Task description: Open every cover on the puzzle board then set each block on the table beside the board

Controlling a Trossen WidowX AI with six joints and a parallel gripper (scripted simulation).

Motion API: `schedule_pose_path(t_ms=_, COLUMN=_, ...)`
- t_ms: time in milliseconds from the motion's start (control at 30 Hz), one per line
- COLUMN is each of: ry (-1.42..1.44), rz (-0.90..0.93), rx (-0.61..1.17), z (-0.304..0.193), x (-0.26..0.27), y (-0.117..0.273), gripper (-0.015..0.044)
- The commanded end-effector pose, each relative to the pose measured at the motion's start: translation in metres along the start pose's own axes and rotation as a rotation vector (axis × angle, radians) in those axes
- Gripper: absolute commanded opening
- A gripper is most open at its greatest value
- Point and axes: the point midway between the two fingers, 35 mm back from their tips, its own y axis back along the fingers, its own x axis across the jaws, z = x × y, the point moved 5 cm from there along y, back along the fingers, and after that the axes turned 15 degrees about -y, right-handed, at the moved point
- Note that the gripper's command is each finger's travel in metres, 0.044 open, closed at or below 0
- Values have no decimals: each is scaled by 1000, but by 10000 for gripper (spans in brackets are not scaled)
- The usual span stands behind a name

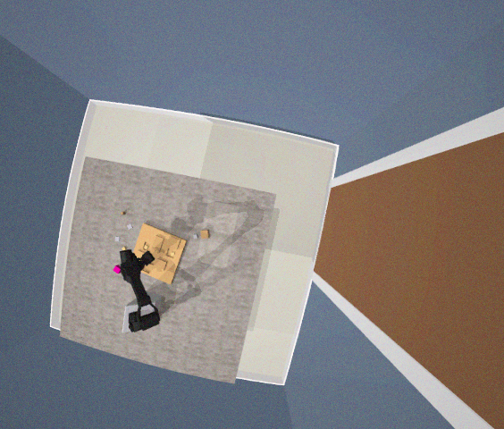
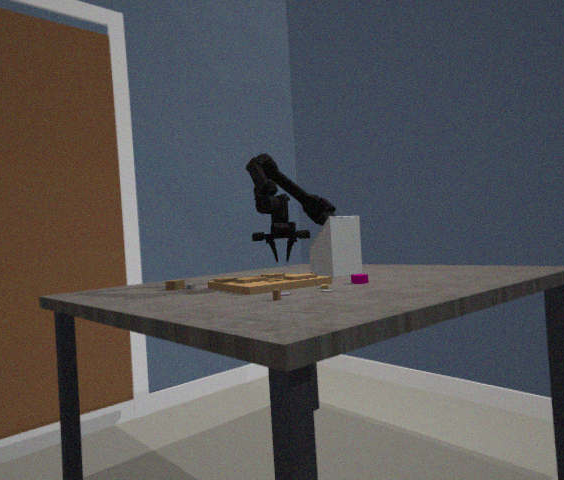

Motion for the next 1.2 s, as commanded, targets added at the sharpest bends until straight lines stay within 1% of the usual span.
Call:
schedule_pose_path(t_ms=0, ry=6, rz=4, rx=11, z=-3, x=1, y=-12, gripper=144)
schedule_pose_path(t_ms=200, ry=6, rz=2, rx=12, z=-4, x=1, y=-27, gripper=144)
schedule_pose_path(t_ms=900, ry=6, rz=2, rx=12, z=-3, x=1, y=-28, gripper=144)
schedule_pose_path(t_ms=1167, ry=6, rz=2, rx=13, z=-3, x=1, y=-34, gripper=144)
